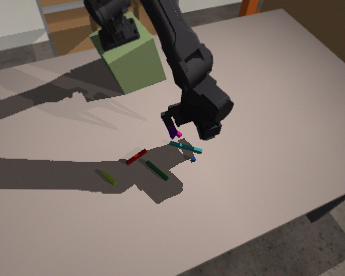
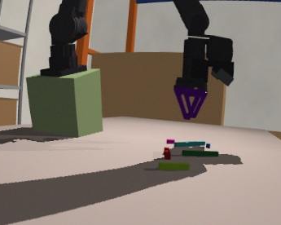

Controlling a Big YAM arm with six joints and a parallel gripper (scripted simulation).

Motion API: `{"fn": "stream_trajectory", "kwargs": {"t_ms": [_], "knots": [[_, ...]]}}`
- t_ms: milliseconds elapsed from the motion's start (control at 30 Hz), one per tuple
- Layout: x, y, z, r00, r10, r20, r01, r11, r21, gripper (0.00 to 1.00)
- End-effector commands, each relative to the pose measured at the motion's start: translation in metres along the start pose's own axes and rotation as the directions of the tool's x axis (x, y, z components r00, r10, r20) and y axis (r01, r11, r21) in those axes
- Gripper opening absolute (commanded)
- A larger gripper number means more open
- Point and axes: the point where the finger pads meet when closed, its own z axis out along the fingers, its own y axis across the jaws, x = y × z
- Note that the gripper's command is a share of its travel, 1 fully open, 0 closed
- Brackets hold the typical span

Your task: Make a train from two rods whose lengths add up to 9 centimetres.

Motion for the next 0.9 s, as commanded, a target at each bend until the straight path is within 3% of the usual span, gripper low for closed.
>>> {"fn": "stream_trajectory", "kwargs": {"t_ms": [0, 300, 333, 433, 567, 600, 767, 800, 867], "knots": [[-0.022, 0.011, -0.013, 0.999, 0.007, 0.045, -0.006, 1.0, -0.014, 1.0], [-0.023, 0.009, -0.014, 0.999, 0.015, 0.047, -0.014, 1.0, -0.014, 1.0], [-0.028, -0.003, -0.017, 0.996, 0.067, 0.055, -0.066, 0.998, -0.02, 1.0], [-0.013, -0.02, -0.01, 0.98, 0.196, 0.034, -0.196, 0.981, -0.016, 1.0], [-0.013, -0.02, -0.01, 0.98, 0.196, 0.034, -0.196, 0.981, -0.016, 1.0], [-0.014, -0.031, -0.009, 0.953, 0.301, 0.036, -0.301, 0.953, -0.02, 1.0], [-0.012, -0.031, -0.009, 0.954, 0.3, 0.031, -0.299, 0.954, -0.017, 1.0], [-0.014, -0.044, -0.009, 0.91, 0.414, 0.035, -0.413, 0.91, -0.022, 1.0], [-0.013, -0.044, -0.009, 0.91, 0.413, 0.032, -0.412, 0.911, -0.021, 1.0]]}}
